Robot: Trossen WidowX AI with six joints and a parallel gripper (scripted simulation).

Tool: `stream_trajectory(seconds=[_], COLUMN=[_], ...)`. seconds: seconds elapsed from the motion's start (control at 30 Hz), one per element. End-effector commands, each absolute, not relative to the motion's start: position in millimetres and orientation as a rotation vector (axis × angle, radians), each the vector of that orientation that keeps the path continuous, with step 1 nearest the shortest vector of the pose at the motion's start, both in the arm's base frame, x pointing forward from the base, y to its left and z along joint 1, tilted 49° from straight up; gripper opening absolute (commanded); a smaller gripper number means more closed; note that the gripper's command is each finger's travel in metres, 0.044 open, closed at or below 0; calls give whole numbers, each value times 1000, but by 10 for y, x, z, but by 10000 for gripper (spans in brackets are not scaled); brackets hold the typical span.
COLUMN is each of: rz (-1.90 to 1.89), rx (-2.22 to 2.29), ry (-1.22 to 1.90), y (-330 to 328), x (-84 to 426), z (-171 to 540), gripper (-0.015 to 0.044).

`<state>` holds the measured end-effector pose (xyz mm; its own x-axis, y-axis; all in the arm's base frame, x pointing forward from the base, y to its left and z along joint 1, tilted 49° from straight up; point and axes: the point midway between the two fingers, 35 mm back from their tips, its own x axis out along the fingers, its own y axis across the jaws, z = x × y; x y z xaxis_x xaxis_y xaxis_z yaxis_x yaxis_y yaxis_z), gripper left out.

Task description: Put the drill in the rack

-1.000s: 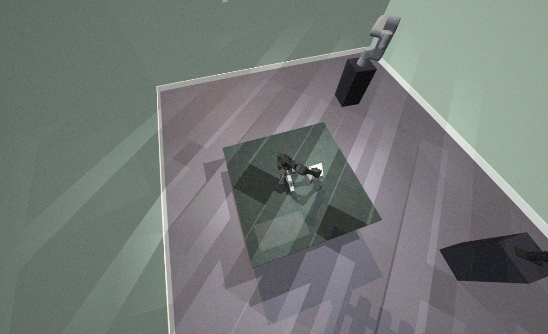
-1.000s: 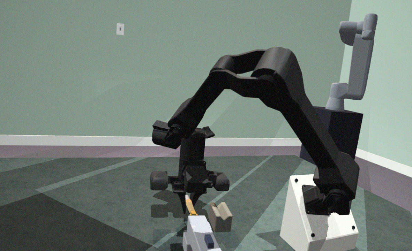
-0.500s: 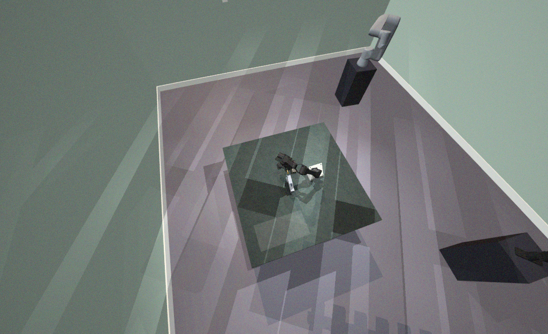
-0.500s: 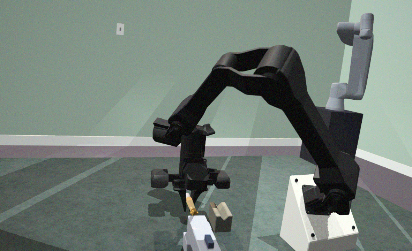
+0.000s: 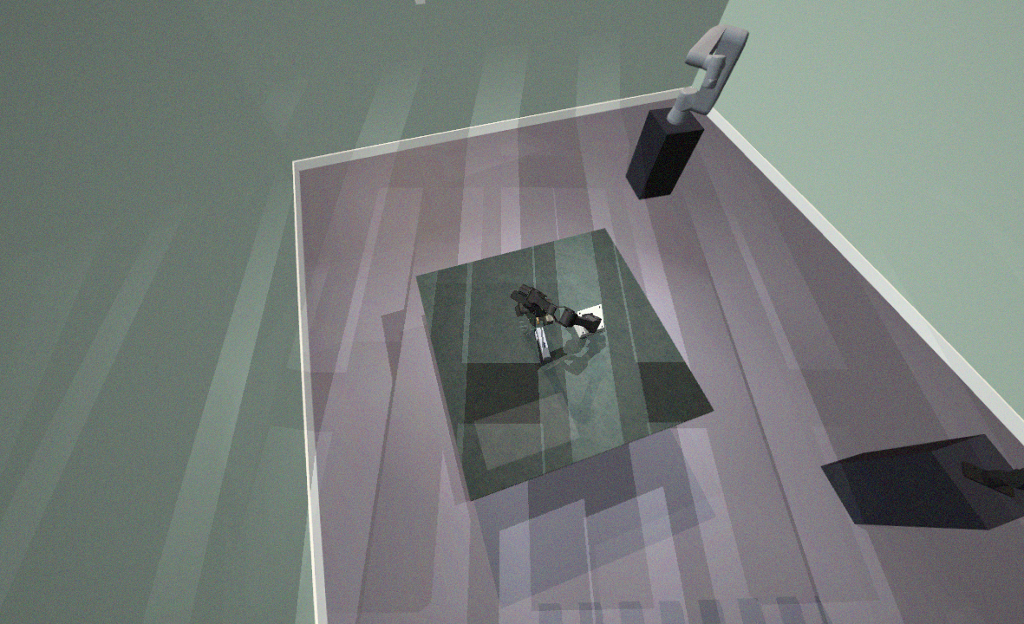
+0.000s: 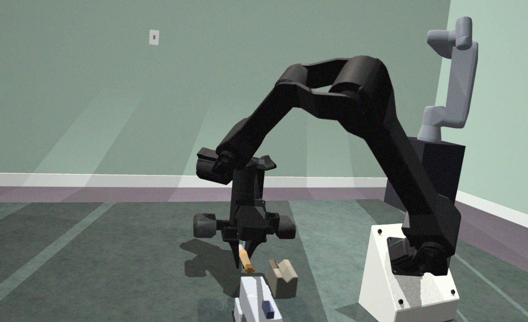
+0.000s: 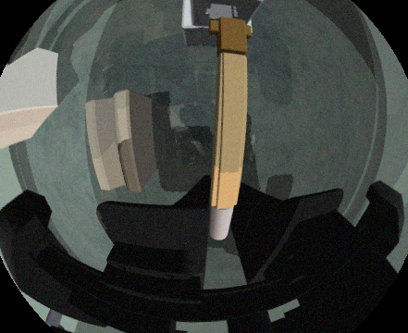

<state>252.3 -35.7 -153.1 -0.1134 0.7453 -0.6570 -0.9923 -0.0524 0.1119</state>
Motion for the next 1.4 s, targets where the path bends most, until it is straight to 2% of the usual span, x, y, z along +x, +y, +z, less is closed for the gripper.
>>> stream_trajectory(seconds=[0.0, 1.37], rz=[1585, 1585], rx=[-510, -511], ry=[644, 645], y=[-383, -511], x=[2528, 2549], z=[-1510, -1378], gripper=[0, 0])
